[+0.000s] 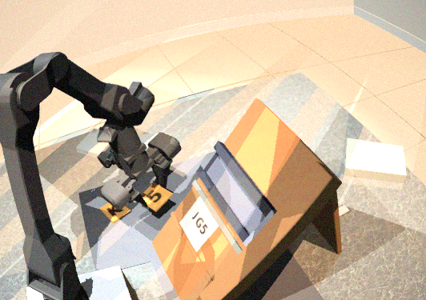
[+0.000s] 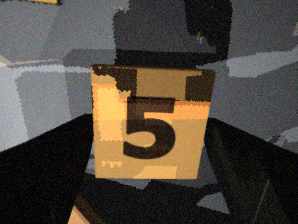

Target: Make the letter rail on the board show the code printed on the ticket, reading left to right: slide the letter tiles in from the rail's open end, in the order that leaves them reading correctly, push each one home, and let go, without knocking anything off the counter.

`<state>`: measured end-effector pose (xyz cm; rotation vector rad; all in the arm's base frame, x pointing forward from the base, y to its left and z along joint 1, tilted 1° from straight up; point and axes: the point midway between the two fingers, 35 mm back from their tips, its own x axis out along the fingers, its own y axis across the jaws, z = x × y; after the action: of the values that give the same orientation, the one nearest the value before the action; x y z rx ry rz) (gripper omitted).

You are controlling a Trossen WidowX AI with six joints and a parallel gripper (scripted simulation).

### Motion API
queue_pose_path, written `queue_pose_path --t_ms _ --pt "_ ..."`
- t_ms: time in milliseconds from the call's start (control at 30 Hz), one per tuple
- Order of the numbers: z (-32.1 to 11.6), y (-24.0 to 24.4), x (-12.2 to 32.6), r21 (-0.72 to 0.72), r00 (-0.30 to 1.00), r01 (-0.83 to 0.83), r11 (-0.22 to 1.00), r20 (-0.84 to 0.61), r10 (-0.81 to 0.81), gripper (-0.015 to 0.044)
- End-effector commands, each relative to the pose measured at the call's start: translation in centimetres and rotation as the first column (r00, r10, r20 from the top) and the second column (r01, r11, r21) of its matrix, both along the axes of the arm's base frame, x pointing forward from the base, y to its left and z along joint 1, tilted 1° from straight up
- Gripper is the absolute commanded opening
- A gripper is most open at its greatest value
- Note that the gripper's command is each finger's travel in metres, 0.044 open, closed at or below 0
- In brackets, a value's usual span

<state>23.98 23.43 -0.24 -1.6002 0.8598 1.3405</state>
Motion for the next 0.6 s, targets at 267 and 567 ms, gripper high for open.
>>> queue_pose_path --t_ms 267,567 --pt "1.7 0.5 2.0 0.110 0.937 0.322 0.940 0.100 -0.333 0.0000" --pt "3.1 0.8 3.4 0.235 0.808 0.538 0.810 0.130 -0.574 0.0000"
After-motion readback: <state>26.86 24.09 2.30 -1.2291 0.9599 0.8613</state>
